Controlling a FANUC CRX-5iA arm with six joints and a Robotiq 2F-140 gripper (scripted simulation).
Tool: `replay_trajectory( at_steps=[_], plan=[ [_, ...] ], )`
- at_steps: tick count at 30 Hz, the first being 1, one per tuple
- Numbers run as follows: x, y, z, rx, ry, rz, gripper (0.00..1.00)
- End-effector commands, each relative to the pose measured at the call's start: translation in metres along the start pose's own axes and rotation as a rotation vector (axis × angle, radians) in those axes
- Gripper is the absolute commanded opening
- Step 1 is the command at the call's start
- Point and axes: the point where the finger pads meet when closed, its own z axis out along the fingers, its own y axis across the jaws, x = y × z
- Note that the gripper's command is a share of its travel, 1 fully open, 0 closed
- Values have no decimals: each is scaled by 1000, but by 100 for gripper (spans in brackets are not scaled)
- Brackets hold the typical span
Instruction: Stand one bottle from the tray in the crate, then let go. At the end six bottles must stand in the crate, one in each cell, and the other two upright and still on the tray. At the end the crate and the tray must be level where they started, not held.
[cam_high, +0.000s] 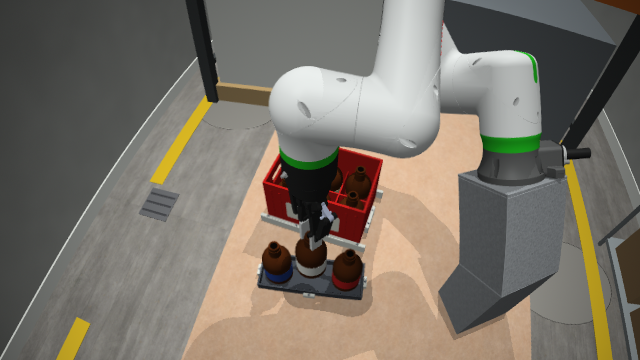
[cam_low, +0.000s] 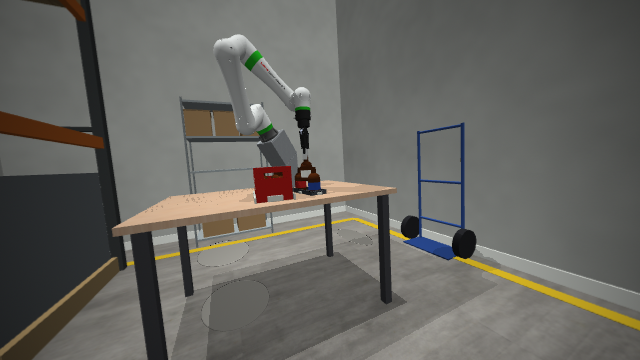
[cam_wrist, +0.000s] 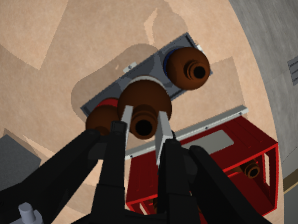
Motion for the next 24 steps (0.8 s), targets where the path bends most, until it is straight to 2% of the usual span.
replay_trajectory(
  at_steps=[1,24],
  plan=[
    [0,0,-3,0,0,0,0],
    [0,0,-9,0,0,0,0]
  ],
)
